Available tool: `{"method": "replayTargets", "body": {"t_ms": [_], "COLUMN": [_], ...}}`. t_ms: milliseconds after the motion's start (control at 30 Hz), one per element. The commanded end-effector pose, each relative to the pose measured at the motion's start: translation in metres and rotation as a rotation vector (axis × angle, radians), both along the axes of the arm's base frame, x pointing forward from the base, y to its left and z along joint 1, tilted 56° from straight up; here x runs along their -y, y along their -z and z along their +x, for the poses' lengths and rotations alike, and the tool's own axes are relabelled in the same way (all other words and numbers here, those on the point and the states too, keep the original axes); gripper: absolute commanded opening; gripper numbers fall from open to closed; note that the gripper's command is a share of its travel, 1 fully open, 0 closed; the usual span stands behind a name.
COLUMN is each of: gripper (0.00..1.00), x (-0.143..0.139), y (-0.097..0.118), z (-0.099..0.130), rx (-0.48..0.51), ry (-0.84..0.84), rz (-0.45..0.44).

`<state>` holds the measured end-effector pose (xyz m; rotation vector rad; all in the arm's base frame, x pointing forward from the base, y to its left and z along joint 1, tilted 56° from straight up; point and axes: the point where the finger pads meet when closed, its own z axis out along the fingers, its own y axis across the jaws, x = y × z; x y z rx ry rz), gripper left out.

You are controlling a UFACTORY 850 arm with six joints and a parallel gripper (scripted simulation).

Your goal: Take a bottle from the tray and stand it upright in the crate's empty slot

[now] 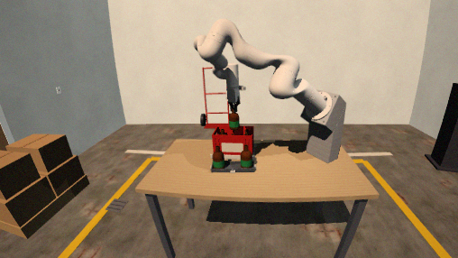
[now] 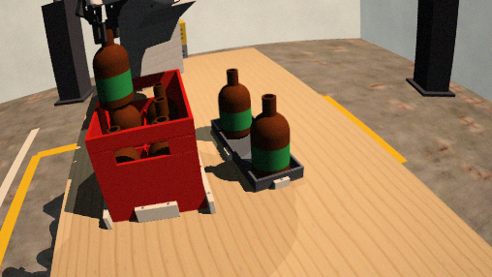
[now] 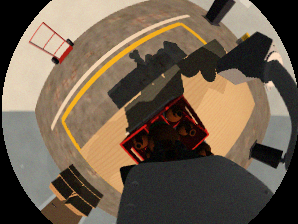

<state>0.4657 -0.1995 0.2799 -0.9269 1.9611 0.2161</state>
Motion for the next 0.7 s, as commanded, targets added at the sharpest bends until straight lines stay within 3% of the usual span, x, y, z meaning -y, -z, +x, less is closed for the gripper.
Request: {"method": "replayTargets", "body": {"t_ms": [0, 667], "gripper": [0.00, 0.00], "x": [-0.002, -0.010], "y": [0.003, 0.012], "z": [0.004, 0.015], "rx": [0.001, 0.001], "ry": [0.001, 0.001], "rz": [-0.001, -0.001]}}
